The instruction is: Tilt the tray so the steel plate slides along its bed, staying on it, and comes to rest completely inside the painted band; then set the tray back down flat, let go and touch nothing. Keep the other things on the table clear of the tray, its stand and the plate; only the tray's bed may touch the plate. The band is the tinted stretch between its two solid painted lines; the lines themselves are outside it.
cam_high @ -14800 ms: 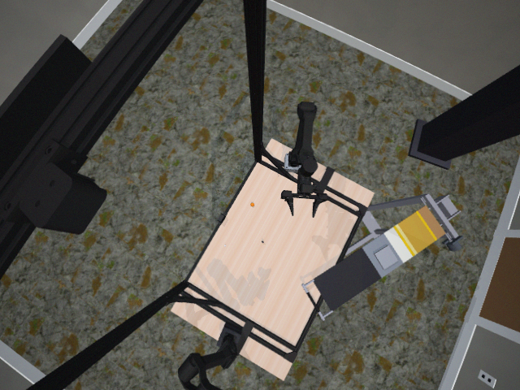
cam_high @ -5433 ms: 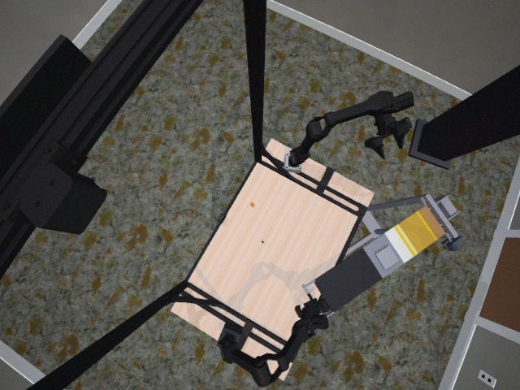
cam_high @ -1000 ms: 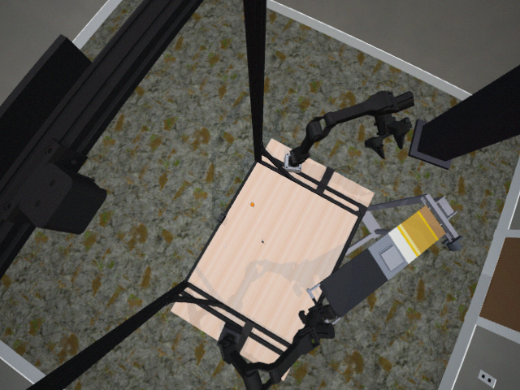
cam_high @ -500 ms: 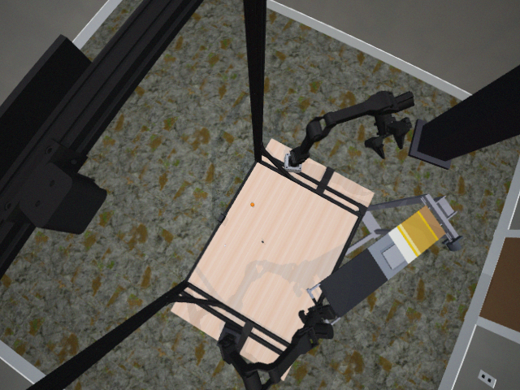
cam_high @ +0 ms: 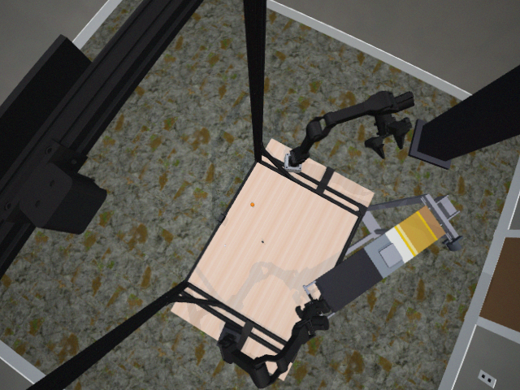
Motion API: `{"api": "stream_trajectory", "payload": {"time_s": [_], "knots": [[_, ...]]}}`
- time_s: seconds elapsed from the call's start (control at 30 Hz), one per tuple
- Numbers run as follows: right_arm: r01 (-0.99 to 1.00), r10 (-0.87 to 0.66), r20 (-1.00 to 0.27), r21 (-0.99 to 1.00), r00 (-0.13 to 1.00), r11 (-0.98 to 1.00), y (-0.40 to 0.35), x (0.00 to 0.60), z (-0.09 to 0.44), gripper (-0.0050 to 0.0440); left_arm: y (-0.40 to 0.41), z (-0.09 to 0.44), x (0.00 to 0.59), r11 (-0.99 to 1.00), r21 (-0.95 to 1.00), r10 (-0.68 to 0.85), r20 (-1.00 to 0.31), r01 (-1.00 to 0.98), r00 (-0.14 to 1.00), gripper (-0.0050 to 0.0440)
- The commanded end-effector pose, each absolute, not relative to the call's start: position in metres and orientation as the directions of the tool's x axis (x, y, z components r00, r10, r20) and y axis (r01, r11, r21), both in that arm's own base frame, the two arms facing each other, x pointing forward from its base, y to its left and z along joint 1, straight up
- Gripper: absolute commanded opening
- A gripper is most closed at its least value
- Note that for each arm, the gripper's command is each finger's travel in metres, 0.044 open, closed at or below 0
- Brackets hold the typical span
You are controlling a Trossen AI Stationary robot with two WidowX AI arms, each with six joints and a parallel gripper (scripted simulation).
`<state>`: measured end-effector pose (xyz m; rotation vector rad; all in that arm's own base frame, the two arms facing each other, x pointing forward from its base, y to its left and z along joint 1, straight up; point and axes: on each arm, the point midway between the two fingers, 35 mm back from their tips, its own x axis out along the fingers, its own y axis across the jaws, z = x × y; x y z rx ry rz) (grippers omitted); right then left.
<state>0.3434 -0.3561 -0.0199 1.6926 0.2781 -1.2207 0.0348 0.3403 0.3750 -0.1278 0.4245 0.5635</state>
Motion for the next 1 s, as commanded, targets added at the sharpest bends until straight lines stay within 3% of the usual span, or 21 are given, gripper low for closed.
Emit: {"api": "stream_trajectory", "payload": {"time_s": [0.0, 0.97], "knots": [[0.657, -0.343, -0.814, 0.581, 0.469, -0.48, -0.357, 0.343, -0.005, 0.0, 0.34, 0.376, 0.035, 0.84, 0.0, 0.491, -0.422, -0.542, 0.762, 0.044], [0.645, -0.355, -0.798, 0.602, 0.486, -0.471, -0.359, 0.345, 0.032, 0.0, 0.34, 0.376, 0.035, 0.84, 0.0, 0.491, -0.422, -0.542, 0.762, 0.044]]}}
